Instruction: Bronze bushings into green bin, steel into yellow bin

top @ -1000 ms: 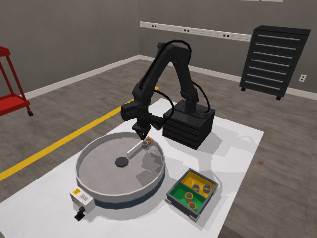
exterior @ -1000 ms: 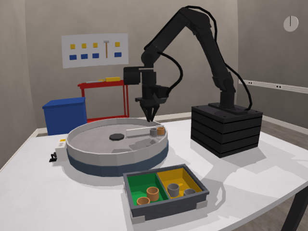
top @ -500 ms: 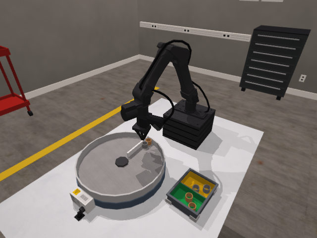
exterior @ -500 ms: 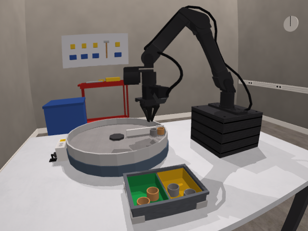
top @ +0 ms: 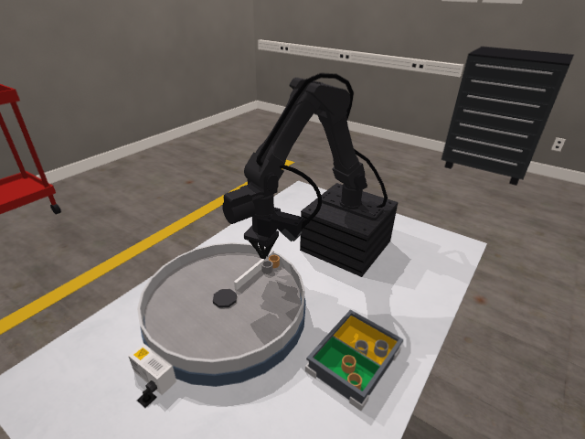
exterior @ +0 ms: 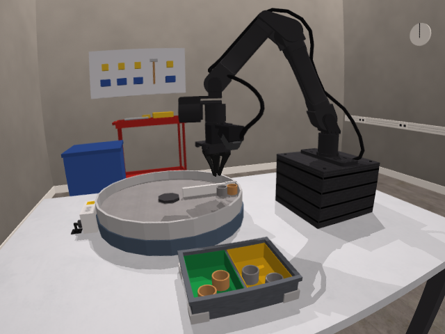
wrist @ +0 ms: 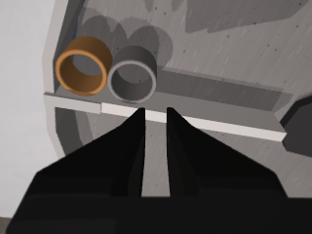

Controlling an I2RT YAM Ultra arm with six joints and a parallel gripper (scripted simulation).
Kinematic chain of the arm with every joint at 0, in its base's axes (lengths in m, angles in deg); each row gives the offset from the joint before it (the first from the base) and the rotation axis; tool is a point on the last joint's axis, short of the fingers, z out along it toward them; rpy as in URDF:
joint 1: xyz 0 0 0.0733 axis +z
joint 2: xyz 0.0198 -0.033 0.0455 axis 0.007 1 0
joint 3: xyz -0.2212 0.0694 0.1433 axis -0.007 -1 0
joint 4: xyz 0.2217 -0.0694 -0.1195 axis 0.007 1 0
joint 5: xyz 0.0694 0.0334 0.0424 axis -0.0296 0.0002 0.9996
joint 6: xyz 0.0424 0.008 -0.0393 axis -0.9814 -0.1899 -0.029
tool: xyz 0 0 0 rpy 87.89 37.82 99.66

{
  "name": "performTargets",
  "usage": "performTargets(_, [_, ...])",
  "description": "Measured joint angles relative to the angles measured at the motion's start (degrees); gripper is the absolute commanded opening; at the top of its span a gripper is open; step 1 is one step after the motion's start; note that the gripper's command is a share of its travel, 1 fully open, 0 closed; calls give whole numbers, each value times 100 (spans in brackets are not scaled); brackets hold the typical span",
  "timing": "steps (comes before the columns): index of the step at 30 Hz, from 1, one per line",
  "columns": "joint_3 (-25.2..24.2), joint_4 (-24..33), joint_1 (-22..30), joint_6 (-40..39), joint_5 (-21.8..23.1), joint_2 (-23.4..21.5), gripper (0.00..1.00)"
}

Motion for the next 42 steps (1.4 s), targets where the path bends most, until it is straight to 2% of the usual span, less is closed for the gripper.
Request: performTargets(42, [-79, -13, 0, 0, 0, -9, 12])
